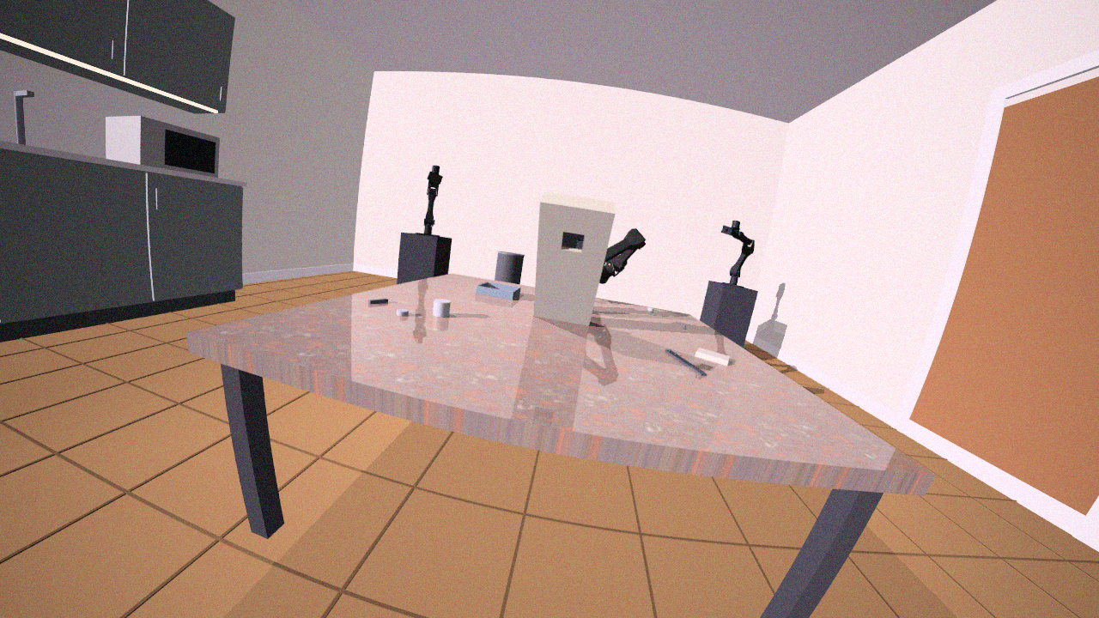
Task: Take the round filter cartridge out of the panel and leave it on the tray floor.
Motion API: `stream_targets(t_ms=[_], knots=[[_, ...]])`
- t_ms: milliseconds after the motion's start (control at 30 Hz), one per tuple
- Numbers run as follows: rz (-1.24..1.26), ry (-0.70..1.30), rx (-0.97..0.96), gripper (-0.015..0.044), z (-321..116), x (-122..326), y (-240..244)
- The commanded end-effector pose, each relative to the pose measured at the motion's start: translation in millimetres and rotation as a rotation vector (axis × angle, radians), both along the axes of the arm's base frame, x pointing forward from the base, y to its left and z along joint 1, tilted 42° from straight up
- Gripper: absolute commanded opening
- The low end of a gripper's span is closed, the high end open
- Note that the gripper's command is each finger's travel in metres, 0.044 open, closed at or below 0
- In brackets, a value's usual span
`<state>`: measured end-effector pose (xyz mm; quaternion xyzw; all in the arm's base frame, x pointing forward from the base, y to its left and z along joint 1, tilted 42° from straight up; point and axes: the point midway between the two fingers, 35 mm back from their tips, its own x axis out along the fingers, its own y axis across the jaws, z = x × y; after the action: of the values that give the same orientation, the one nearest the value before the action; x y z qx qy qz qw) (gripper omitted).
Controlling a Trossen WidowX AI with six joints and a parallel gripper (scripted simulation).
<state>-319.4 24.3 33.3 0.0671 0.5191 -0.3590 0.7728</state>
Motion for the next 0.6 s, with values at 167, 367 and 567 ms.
stream_targets(t_ms=[167, 367, 567], knots=[[-0.176, 0.017, 0.033, 0.0242, 10.2, -3.7, 26.9], [-0.535, 0.049, 0.082, 0.0092, 32.8, -3.1, 82.7], [-0.897, 0.083, 0.110, 0.0092, 58.5, 8.1, 138.0]])
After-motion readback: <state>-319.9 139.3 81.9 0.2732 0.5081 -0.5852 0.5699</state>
